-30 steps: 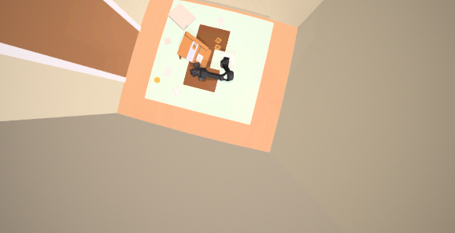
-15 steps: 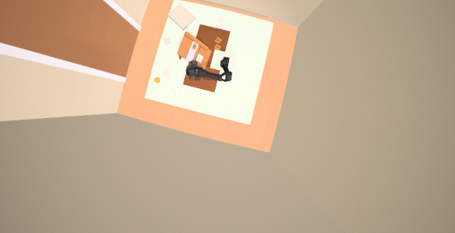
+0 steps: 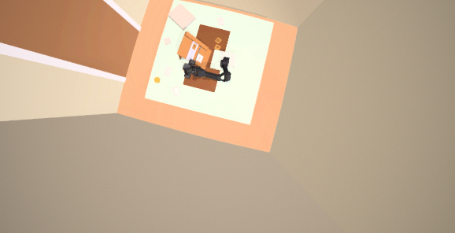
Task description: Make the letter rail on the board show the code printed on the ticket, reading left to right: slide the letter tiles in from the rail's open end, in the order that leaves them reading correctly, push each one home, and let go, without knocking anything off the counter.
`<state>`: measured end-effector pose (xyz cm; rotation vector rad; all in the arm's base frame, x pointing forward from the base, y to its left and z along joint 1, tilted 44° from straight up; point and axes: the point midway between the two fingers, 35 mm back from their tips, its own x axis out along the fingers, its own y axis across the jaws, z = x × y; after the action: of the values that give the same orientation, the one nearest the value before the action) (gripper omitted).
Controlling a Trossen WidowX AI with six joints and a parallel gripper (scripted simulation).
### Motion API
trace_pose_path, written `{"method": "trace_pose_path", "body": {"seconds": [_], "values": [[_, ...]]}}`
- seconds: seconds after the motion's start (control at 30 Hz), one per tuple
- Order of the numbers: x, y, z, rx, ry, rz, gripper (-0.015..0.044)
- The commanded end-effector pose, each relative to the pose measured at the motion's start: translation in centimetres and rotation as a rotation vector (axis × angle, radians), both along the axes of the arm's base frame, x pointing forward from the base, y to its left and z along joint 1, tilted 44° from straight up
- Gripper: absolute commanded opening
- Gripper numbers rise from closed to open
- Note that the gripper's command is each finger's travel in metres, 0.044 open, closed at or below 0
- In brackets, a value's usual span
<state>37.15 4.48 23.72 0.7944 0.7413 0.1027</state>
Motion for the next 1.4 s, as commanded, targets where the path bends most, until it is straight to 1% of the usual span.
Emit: {"method": "trace_pose_path", "body": {"seconds": [0.0, 1.37], "values": [[0.1, -0.2, 0.1, 0.003, -0.002, -0.013, 0.0], [-0.2, -1.3, -0.9, 0.002, -0.001, -0.013, 0.0]]}}
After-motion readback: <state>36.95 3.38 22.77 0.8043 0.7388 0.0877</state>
